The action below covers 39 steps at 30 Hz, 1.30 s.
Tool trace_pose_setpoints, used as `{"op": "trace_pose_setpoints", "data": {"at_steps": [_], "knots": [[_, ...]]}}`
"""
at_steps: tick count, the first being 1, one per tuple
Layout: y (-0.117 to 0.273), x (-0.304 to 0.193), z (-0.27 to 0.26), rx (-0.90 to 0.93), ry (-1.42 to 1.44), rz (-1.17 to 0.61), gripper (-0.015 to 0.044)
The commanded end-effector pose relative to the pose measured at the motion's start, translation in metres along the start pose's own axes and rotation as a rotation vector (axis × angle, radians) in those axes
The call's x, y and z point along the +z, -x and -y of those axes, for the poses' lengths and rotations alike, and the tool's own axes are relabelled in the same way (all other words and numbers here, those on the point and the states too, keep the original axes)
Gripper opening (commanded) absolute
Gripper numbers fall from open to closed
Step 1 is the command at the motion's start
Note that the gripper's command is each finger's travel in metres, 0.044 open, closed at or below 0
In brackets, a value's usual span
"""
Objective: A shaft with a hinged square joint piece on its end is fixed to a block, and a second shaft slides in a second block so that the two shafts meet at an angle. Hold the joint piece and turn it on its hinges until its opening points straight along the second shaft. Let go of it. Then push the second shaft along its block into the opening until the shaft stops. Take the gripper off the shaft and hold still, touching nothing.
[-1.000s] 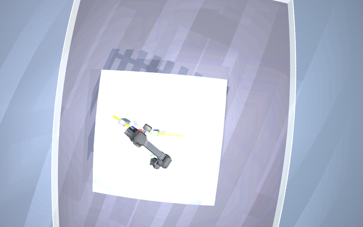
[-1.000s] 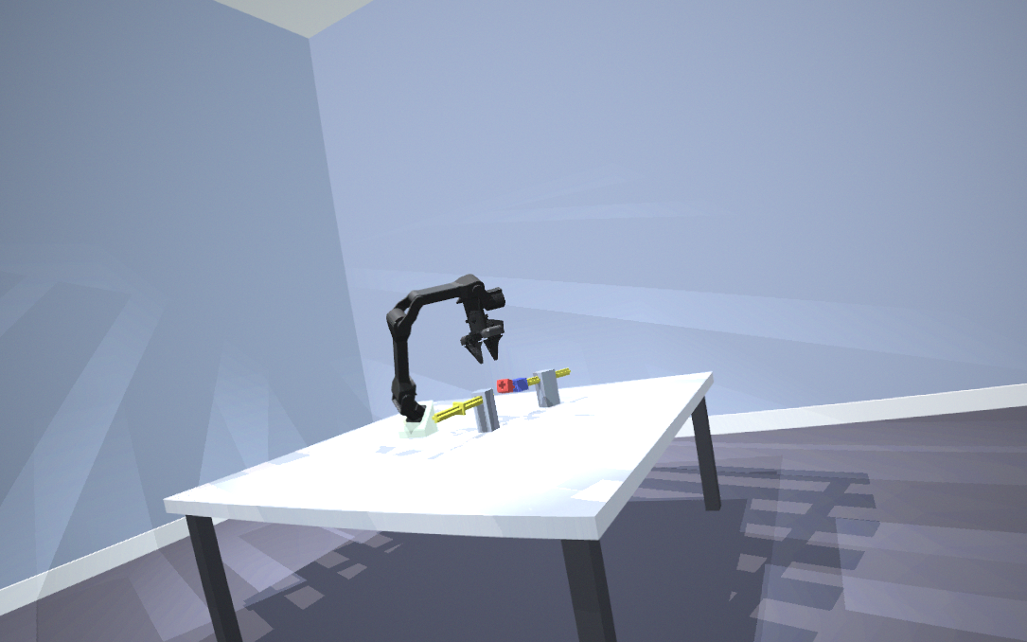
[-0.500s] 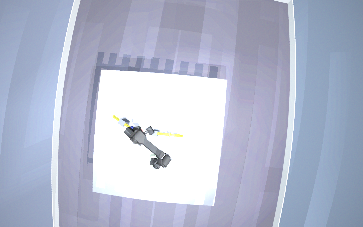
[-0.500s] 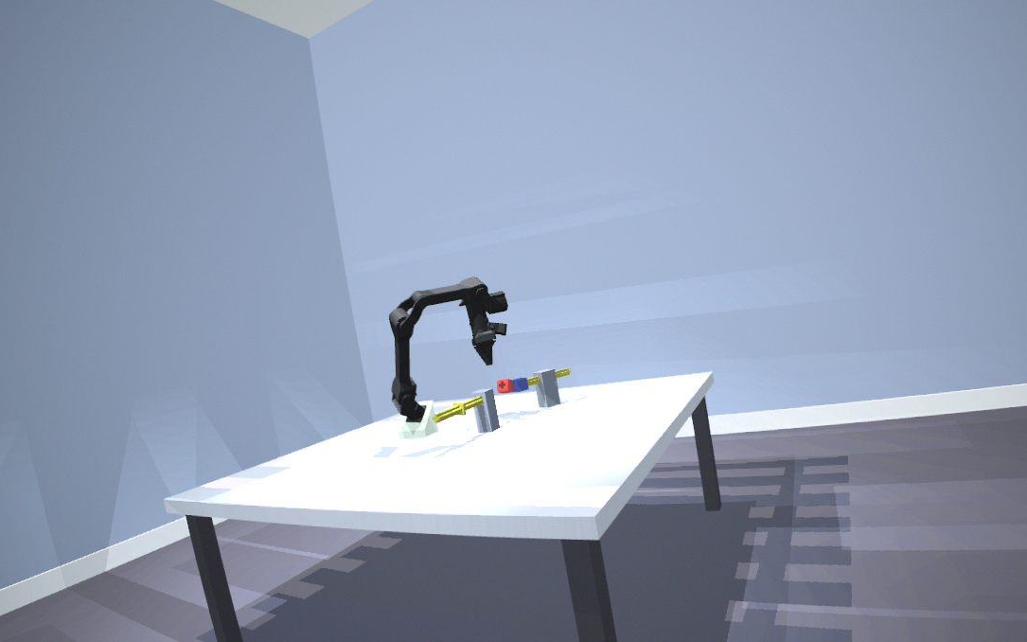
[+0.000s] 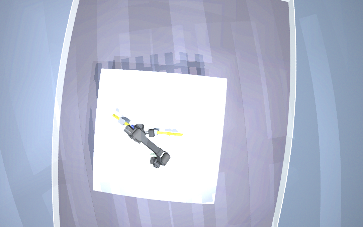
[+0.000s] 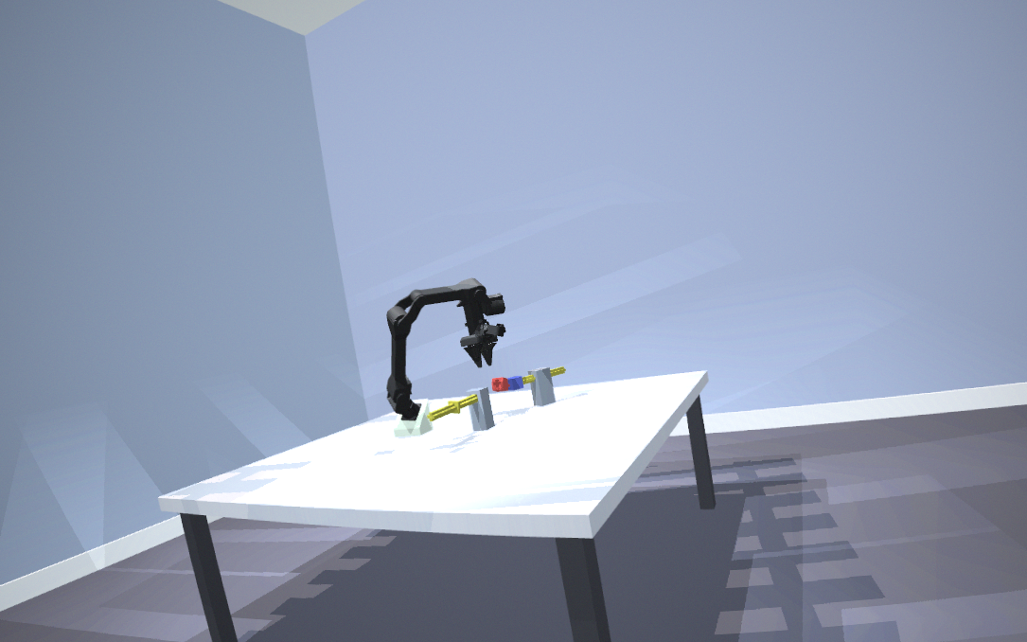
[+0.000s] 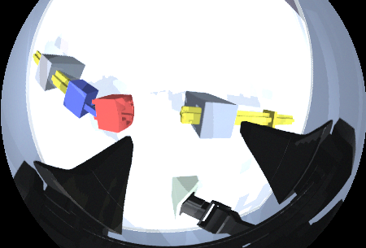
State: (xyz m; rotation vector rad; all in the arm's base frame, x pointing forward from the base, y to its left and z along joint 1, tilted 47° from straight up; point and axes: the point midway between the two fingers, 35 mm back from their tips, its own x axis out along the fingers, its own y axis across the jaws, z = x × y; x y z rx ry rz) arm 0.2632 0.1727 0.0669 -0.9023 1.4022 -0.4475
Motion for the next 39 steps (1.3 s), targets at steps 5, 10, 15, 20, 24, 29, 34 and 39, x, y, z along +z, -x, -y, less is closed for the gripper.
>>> {"op": "trace_pose_setpoints", "data": {"at_steps": [5, 10, 15, 20, 24, 29, 34, 39], "knots": [[-0.006, 0.0, -0.001, -0.017, -0.21, -0.008, 0.044], [-0.009, 0.0, -0.002, -0.028, -0.353, -0.012, 0.044], [-0.012, 0.0, -0.003, -0.041, -0.497, -0.014, 0.044], [-0.016, 0.0, -0.003, -0.054, -0.64, -0.014, 0.044], [-0.018, 0.0, -0.004, -0.064, -0.755, -0.014, 0.044], [-0.022, 0.0, -0.004, -0.078, -0.898, -0.011, 0.044], [-0.025, 0.0, -0.004, -0.092, -1.041, -0.006, 0.044], [-0.028, 0.0, -0.005, -0.107, -1.184, 0.001, 0.044]]}}
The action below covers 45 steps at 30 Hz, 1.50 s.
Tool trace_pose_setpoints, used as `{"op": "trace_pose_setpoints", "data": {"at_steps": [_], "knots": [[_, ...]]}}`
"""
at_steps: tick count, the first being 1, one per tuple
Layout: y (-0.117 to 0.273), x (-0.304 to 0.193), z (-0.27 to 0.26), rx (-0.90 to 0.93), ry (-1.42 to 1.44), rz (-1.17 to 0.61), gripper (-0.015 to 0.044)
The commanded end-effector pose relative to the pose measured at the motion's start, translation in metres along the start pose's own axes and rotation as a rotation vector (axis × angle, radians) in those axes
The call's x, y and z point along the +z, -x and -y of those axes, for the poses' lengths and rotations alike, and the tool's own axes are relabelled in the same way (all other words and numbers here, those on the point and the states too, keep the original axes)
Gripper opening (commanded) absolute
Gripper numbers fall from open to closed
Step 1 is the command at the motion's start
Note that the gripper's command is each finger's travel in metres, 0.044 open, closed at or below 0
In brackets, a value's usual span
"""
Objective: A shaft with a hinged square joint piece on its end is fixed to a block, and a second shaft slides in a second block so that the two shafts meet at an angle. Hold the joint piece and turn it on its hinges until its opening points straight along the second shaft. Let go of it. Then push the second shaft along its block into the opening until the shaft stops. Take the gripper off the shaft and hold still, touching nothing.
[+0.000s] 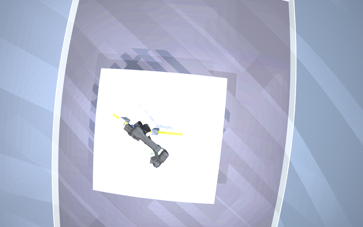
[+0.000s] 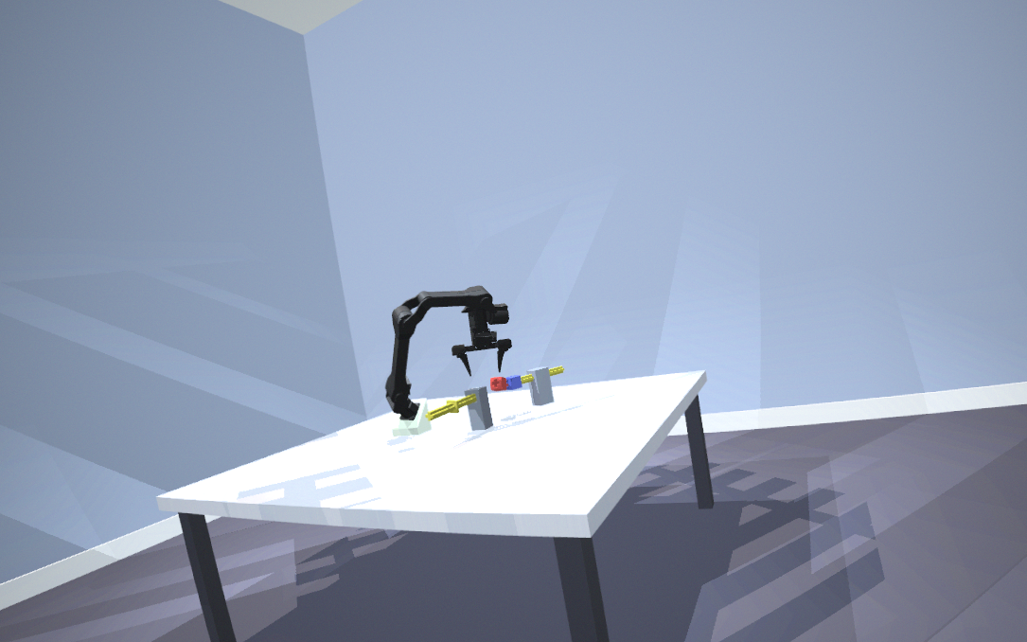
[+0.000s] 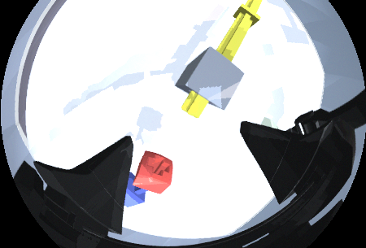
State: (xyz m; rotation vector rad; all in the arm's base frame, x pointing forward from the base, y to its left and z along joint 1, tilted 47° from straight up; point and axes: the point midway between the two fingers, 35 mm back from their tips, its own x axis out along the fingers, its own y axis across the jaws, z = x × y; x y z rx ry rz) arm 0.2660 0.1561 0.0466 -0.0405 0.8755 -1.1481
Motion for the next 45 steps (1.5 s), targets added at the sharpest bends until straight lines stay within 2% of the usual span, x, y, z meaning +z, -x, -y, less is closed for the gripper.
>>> {"op": "trace_pose_setpoints", "data": {"at_steps": [1, 19, 24, 33, 45], "knots": [[-0.003, 0.0, 0.0, -0.007, -0.092, 0.008, 0.044], [-0.014, -0.003, -0.001, -0.033, -0.587, 0.042, 0.044], [-0.017, -0.003, -0.001, -0.034, -0.591, 0.043, 0.044], [-0.052, -0.008, -0.004, -0.044, -0.583, 0.051, 0.044], [-0.046, -0.043, -0.028, -0.042, -0.583, 0.048, 0.044]]}}
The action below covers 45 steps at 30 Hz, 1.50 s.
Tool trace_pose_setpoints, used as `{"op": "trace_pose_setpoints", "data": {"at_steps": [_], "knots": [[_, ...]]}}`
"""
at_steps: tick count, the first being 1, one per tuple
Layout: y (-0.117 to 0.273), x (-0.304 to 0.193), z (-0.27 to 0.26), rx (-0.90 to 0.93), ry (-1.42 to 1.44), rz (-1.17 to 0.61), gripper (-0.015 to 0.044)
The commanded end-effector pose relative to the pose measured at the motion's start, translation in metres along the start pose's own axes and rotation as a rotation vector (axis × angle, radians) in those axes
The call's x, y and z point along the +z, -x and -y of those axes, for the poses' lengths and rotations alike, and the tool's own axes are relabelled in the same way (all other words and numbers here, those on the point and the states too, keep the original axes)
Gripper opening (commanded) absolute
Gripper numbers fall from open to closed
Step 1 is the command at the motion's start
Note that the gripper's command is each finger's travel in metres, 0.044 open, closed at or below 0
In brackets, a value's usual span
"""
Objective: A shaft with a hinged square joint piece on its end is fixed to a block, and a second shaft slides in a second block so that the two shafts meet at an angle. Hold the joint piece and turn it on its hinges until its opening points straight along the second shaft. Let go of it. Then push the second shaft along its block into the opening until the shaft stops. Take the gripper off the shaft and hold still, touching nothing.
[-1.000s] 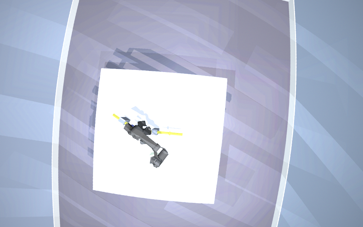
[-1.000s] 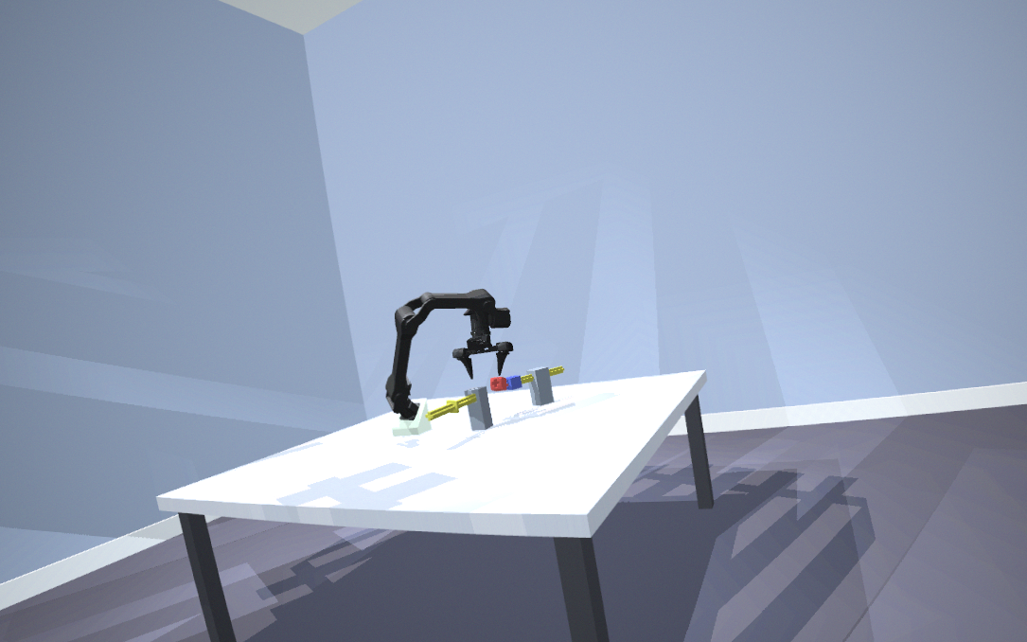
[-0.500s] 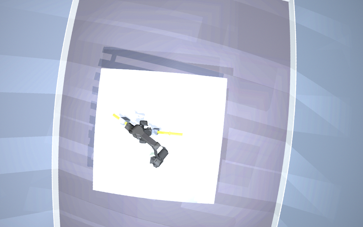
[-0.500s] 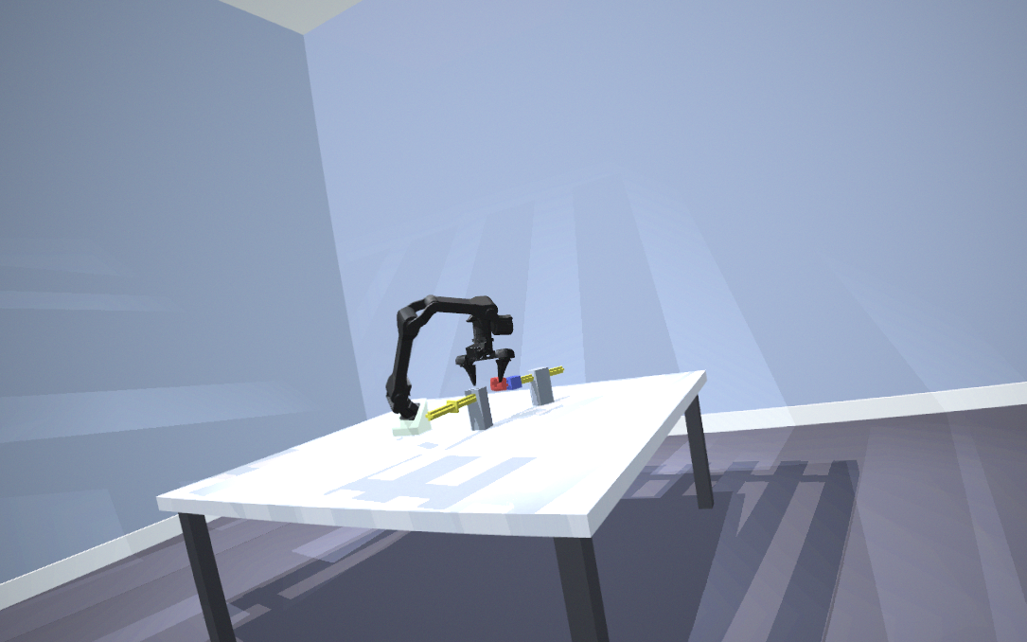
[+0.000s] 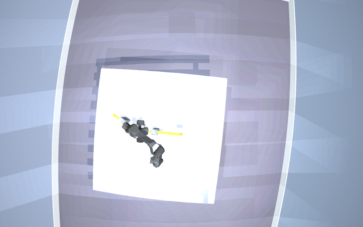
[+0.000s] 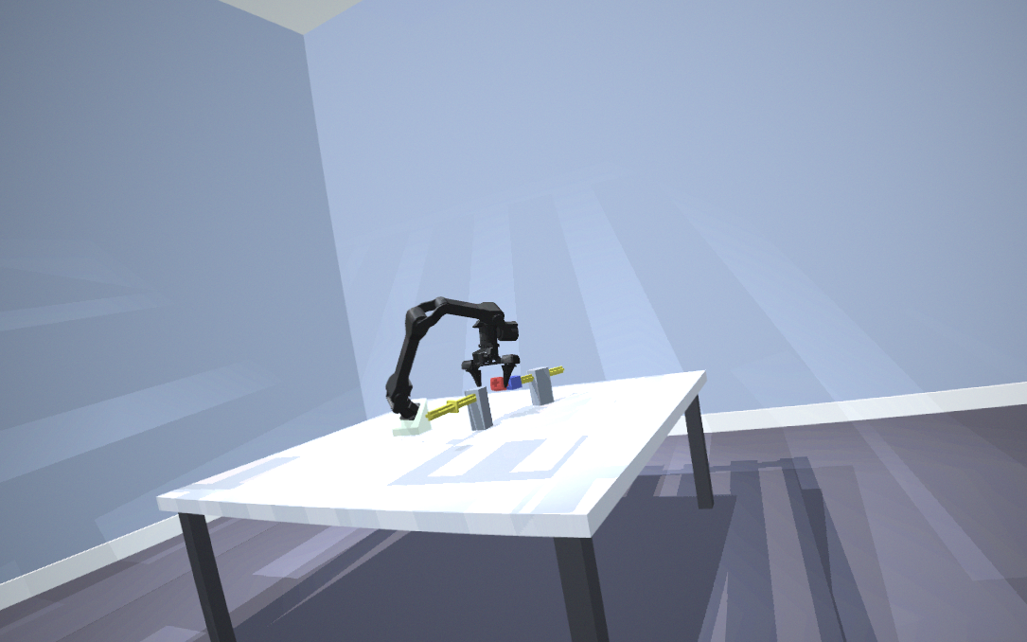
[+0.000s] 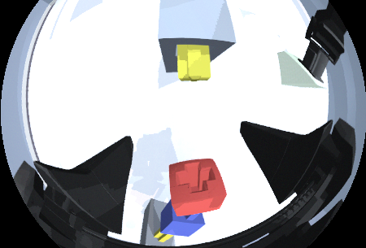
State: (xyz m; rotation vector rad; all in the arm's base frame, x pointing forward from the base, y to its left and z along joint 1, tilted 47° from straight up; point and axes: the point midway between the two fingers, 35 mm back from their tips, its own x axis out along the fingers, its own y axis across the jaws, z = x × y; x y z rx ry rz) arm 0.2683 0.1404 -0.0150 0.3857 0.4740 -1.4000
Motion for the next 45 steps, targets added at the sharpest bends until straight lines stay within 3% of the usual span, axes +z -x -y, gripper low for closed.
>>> {"op": "trace_pose_setpoints", "data": {"at_steps": [1, 6, 28, 38, 45], "knots": [[0.004, -0.015, 0.0, 0.002, -0.003, -0.004, 0.044], [0.008, -0.035, 0.002, 0.002, -0.004, -0.004, 0.044], [-0.021, -0.036, 0.001, 0.002, -0.004, -0.002, 0.044], [-0.021, -0.036, 0.001, 0.002, -0.004, -0.002, 0.0182], [-0.021, -0.036, 0.001, 0.002, -0.004, -0.002, 0.0182]]}}
